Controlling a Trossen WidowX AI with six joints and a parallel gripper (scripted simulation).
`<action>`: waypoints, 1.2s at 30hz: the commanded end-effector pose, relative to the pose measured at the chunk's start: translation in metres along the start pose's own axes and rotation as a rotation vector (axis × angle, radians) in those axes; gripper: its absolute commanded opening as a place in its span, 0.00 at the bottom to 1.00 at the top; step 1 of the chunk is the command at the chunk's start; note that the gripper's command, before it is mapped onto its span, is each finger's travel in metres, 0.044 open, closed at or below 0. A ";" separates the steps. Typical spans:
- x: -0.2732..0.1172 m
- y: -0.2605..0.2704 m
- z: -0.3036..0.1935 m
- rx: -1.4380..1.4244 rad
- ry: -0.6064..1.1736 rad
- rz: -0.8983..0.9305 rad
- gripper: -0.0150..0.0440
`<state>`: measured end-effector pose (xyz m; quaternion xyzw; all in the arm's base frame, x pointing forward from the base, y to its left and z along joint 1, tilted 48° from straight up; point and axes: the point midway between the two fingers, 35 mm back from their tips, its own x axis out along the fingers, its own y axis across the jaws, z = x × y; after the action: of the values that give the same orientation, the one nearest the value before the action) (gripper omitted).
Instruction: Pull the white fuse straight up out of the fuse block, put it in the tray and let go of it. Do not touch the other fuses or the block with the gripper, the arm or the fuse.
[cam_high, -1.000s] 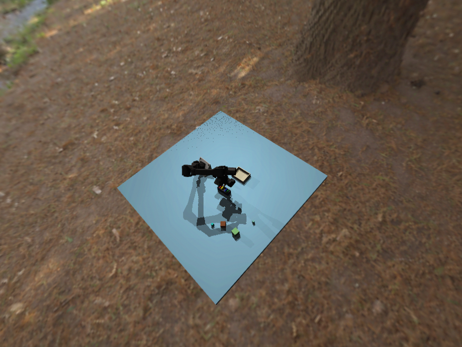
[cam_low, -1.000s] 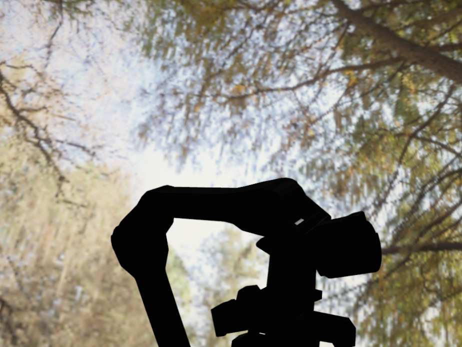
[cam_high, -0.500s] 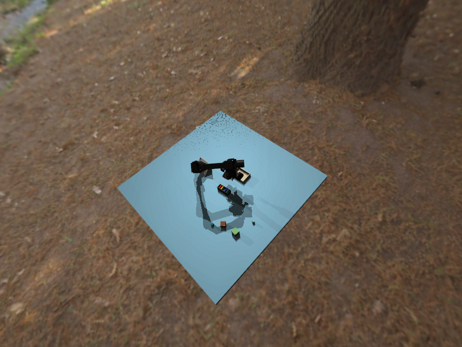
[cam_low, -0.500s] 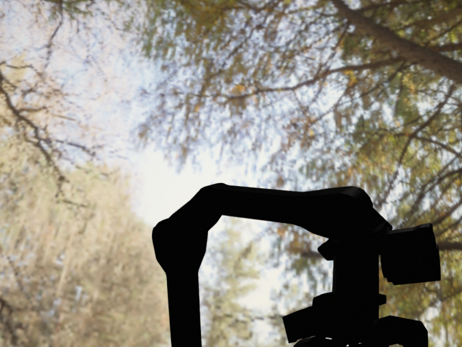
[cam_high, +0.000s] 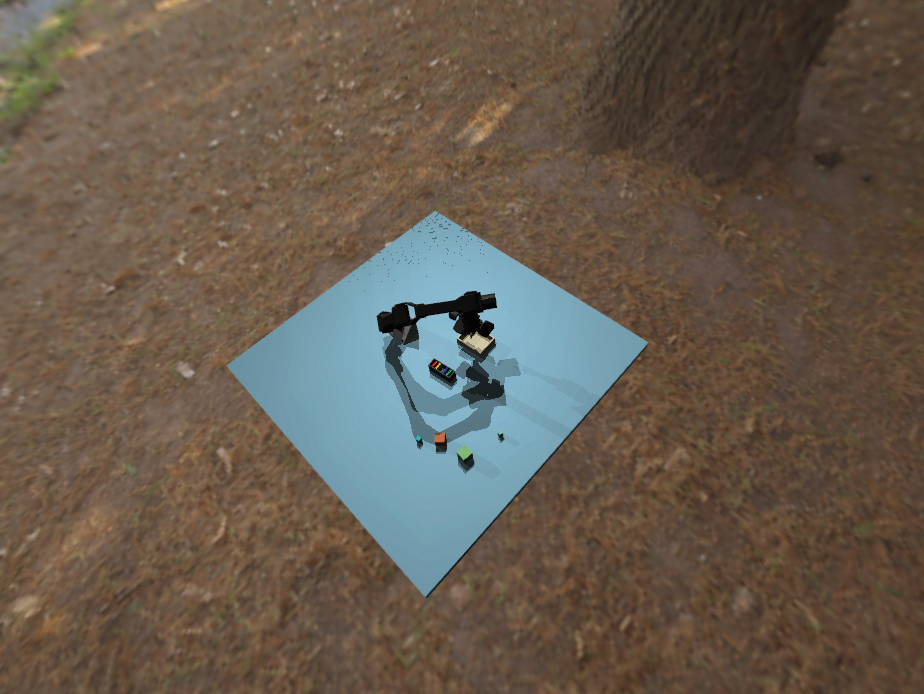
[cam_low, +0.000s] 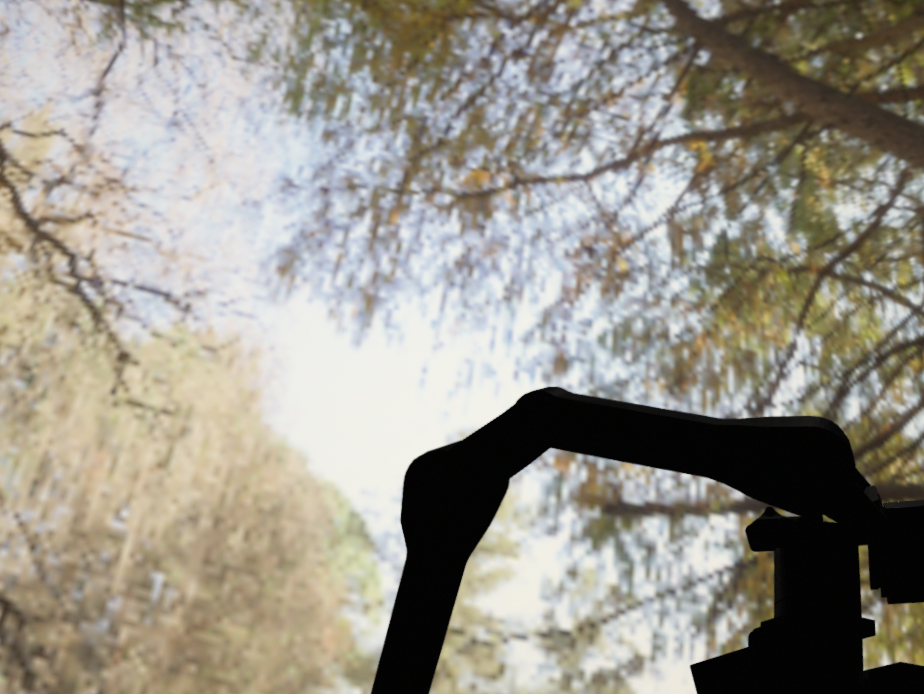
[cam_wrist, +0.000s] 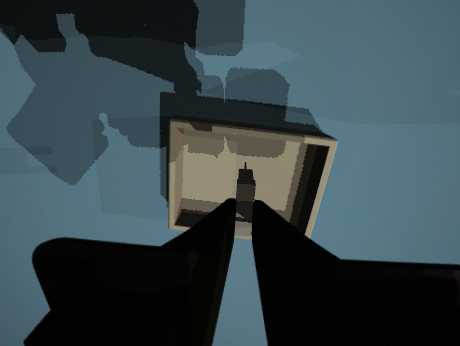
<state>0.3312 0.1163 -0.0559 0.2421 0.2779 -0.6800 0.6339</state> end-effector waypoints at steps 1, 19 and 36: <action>0.003 -0.002 -0.020 0.007 0.001 -0.003 0.25; 0.025 -0.002 -0.021 0.007 0.000 -0.003 0.25; 0.040 -0.002 -0.021 0.015 0.003 -0.004 0.43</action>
<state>0.3253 0.1020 -0.0985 0.2471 0.2745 -0.6829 0.6303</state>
